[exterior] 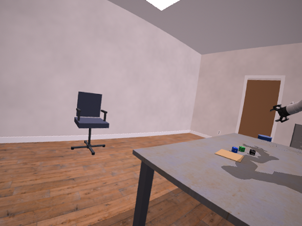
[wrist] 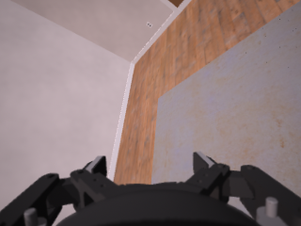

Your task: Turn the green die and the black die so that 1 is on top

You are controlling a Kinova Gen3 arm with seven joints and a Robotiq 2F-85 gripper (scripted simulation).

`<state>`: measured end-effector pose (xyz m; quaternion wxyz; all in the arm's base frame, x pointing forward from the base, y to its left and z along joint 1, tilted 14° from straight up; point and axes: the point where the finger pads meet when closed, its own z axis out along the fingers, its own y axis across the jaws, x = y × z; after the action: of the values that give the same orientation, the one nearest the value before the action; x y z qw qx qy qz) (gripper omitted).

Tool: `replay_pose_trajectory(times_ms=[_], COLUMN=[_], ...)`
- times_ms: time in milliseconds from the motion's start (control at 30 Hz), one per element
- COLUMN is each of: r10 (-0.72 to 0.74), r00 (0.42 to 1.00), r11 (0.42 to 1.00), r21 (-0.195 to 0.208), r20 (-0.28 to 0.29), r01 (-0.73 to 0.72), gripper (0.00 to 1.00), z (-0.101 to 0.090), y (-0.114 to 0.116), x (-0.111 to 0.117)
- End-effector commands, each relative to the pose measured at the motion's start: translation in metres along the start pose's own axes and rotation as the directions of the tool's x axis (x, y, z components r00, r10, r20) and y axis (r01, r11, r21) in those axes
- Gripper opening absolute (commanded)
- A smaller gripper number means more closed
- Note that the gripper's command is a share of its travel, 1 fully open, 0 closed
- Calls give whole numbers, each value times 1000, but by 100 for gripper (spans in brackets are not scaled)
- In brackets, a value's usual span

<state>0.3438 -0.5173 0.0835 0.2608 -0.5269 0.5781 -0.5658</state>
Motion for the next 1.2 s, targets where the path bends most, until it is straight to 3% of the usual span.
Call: replay_pose_trajectory(times_ms=[0, 33, 100, 167, 300, 333, 400, 433, 467, 567, 600, 667, 733, 900, 933, 1167], r10=[-61, -61, -116, -116, -234, -234, -294, -324, -324, -409, -409, -460, -460, -559, -559, -620], r00=[994, 994, 983, 983, 935, 935, 896, 872, 872, 785, 785, 713, 713, 498, 498, 169], r11=[998, 998, 991, 991, 959, 959, 933, 917, 917, 858, 858, 810, 810, 670, 670, 460], r21=[-21, -21, -50, -50, -94, -94, -104, -106, -106, -97, -97, -78, -78, 7, 7, 180], r20=[91, 91, 144, 144, 267, 267, 333, 366, 366, 467, 467, 530, 530, 663, 663, 767], r01=[63, 63, 124, 124, 267, 267, 345, 385, 385, 504, 504, 581, 581, 742, 742, 869], gripper=[100, 100, 100, 100, 100, 100, 100, 100, 100, 100, 100, 100, 100, 100, 100, 100], z=[19, 19, 25, 25, 31, 31, 30, 29, 29, 20, 20, 11, 11, -20, -20, -74], y=[-11, -11, -8, -8, -2, -2, 2, 4, 4, 10, 10, 14, 14, 25, 25, 37], x=[-49, -49, -78, -78, -139, -139, -170, -185, -185, -229, -229, -256, -256, -314, -314, -366])
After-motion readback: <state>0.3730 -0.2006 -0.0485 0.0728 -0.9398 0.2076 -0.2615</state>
